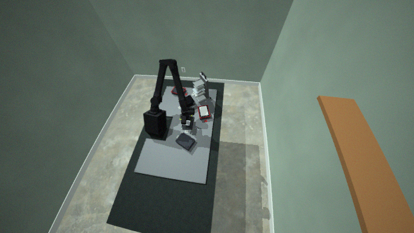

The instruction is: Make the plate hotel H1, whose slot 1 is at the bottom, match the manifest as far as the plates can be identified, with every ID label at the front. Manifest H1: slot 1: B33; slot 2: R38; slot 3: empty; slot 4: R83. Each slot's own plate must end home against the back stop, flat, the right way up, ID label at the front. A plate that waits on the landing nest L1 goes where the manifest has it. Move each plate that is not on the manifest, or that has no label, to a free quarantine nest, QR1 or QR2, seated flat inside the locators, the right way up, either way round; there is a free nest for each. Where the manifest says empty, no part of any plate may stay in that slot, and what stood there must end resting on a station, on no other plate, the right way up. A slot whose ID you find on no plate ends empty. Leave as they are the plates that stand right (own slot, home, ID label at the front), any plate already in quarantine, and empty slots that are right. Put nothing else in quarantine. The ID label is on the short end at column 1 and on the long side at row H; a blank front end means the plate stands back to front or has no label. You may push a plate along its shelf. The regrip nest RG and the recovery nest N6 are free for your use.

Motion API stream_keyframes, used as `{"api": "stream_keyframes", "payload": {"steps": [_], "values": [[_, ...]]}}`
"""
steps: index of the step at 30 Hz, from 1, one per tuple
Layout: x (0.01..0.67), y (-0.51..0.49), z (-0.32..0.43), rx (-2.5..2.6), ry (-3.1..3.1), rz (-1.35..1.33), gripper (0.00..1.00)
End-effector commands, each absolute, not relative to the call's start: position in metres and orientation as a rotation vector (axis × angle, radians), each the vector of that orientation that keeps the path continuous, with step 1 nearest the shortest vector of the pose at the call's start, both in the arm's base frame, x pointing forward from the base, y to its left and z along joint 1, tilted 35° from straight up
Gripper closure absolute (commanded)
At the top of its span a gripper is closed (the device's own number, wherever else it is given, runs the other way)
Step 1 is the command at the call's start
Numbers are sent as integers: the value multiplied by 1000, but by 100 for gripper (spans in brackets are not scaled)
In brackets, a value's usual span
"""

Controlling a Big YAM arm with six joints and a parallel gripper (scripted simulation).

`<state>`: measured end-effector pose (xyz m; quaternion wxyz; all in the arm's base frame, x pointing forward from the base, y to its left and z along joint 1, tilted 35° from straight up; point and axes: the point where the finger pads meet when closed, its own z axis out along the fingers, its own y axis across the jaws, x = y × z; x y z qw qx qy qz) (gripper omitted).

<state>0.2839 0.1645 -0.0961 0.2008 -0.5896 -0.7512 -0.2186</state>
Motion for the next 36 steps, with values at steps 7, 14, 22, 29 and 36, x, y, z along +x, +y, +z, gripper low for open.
{"api": "stream_keyframes", "payload": {"steps": [7, 14, 22, 29, 36], "values": [[291, 171, -100, -1654, -2106, -626, 14], [292, 174, -103, -1654, -2107, -629, 14], [290, 176, -107, -1654, -2105, -626, 14], [292, 178, -108, -1657, -2106, -636, 14], [300, 179, -104, -1664, -2112, -668, 14]]}}
